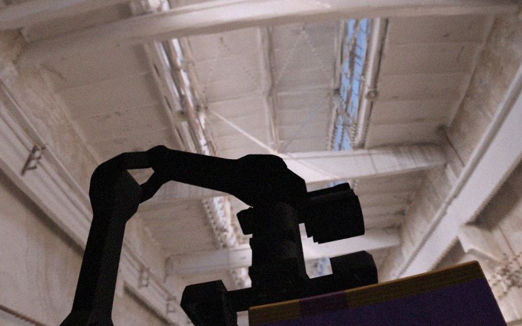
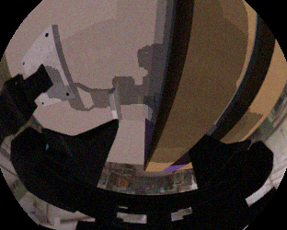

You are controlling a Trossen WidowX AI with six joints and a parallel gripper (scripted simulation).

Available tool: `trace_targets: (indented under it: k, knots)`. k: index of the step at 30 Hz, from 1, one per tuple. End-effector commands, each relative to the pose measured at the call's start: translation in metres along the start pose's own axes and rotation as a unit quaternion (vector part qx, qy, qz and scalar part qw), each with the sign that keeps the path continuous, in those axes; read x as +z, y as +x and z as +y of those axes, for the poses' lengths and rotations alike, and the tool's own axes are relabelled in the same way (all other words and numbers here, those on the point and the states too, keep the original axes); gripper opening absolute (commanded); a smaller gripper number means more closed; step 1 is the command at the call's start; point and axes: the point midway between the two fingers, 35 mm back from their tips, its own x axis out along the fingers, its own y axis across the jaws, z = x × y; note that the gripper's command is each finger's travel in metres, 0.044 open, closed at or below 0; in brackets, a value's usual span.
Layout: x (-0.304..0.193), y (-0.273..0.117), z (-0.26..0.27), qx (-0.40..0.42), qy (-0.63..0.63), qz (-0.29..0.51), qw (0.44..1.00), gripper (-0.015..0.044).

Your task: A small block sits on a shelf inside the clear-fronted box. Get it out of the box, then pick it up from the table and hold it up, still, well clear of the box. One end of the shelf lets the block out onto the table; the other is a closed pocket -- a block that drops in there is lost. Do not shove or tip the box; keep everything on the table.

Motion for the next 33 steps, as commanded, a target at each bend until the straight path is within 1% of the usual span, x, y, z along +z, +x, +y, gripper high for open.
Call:
trace_targets:
  k: [1, 7, 9, 15, 19, 21, 23, 24, 29, 31, 33]
  knots:
    - [-0.009, 0.006, 0.002, 0.003, -0.002, 0.001, 1.000, 0.0400]
    - [-0.020, 0.007, 0.002, 0.003, -0.002, 0.002, 1.000, 0.0400]
    - [-0.023, -0.002, 0.000, 0.003, -0.002, 0.002, 1.000, 0.0400]
    - [-0.037, -0.049, 0.000, 0.001, 0.001, 0.003, 1.000, 0.0400]
    - [-0.037, -0.048, -0.002, -0.006, 0.001, 0.004, 1.000, 0.0400]
    - [-0.042, -0.047, 0.000, -0.005, 0.016, -0.007, 1.000, 0.0348]
    - [-0.050, -0.046, 0.004, -0.005, 0.078, -0.025, 0.997, 0.0295]
    - [-0.050, -0.046, 0.005, -0.005, 0.113, -0.029, 0.993, 0.0285]
    - [-0.053, -0.045, 0.008, -0.003, 0.285, -0.047, 0.957, 0.0285]
    - [-0.055, -0.044, 0.010, 0.000, 0.378, -0.057, 0.924, 0.0285]
    - [-0.056, -0.044, 0.012, 0.005, 0.477, -0.069, 0.876, 0.0285]
